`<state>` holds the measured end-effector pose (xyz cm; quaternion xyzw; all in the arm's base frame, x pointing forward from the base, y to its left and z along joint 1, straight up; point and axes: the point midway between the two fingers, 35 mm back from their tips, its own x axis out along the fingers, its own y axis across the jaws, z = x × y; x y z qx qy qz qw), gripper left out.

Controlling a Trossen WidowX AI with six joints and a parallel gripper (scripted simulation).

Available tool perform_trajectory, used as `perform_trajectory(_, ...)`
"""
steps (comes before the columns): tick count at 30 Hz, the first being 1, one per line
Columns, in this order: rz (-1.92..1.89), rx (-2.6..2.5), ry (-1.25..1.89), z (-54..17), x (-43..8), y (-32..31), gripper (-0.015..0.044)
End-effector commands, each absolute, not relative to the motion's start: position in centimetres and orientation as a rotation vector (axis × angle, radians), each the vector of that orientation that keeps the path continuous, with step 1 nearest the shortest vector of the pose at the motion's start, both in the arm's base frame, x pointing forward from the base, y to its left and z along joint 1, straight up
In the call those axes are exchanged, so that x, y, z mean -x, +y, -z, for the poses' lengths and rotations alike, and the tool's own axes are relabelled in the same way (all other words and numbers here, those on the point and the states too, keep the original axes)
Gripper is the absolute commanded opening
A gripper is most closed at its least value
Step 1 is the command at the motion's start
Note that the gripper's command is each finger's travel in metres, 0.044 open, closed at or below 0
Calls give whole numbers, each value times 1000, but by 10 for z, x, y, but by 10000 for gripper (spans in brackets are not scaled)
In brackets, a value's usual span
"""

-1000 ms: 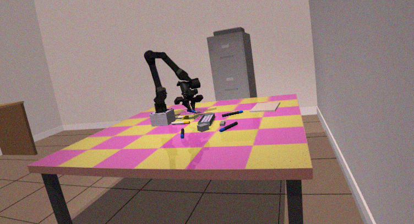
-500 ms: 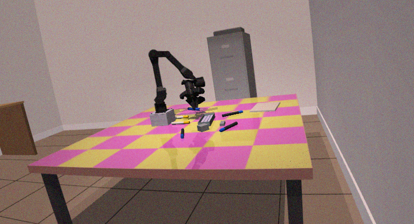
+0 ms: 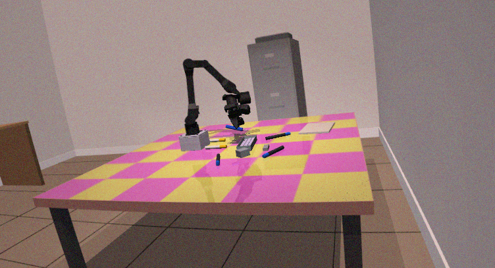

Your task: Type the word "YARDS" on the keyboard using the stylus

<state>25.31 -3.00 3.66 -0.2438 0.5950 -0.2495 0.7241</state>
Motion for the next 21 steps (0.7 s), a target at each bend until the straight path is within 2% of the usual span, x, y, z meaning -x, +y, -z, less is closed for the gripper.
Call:
perform_trajectory(1, 509, 641, 1356, -39, -259, -36, 0)
perform_trajectory(21, 183, 1221, 1626, -52, -287, -73, 0)
